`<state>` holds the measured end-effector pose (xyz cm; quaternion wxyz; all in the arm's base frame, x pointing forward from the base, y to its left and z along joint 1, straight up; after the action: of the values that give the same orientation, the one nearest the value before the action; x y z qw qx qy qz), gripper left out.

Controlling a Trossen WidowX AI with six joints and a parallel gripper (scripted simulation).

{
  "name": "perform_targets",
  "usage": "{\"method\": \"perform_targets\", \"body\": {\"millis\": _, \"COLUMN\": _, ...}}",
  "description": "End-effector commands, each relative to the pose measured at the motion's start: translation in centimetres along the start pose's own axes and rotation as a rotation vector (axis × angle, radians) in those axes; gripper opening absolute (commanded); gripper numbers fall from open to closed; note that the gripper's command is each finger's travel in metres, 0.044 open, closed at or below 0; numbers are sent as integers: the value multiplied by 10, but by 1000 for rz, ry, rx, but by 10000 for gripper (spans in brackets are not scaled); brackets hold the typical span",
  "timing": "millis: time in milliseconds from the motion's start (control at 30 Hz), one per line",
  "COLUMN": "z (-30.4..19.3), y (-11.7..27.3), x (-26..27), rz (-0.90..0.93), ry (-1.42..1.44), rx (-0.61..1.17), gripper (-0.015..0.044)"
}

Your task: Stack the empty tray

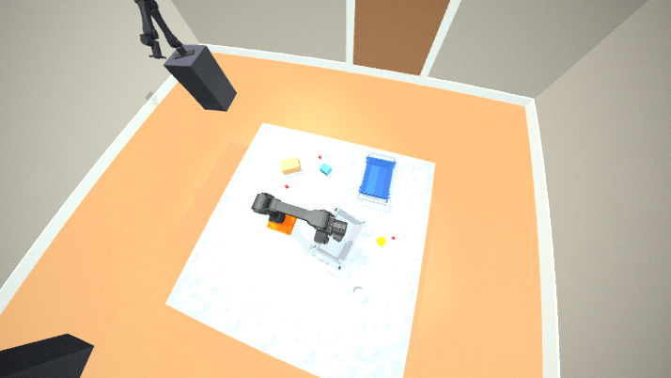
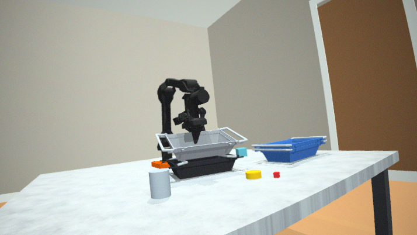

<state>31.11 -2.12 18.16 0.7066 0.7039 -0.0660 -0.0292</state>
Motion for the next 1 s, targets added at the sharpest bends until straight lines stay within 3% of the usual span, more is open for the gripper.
{"method": "perform_targets", "body": {"millis": 0, "z": 0, "y": -4, "x": -3, "rz": -20, "ry": -5, "rx": 4, "gripper": 0}}
{"method": "perform_targets", "body": {"millis": 967, "z": -1, "y": -12, "x": -6, "rz": -20, "ry": -5, "rx": 4, "gripper": 0}}
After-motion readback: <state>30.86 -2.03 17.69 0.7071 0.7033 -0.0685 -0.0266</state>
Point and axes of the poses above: the point midway between the two fingers, 35 mm back from their tips, its own y axis back along the fingers, its own x axis across the jaws, z = x × y, the point moved 5 cm from there along y, back along the fingers, and after that the axes turned 11 degrees about y, right-handed, at the moved point
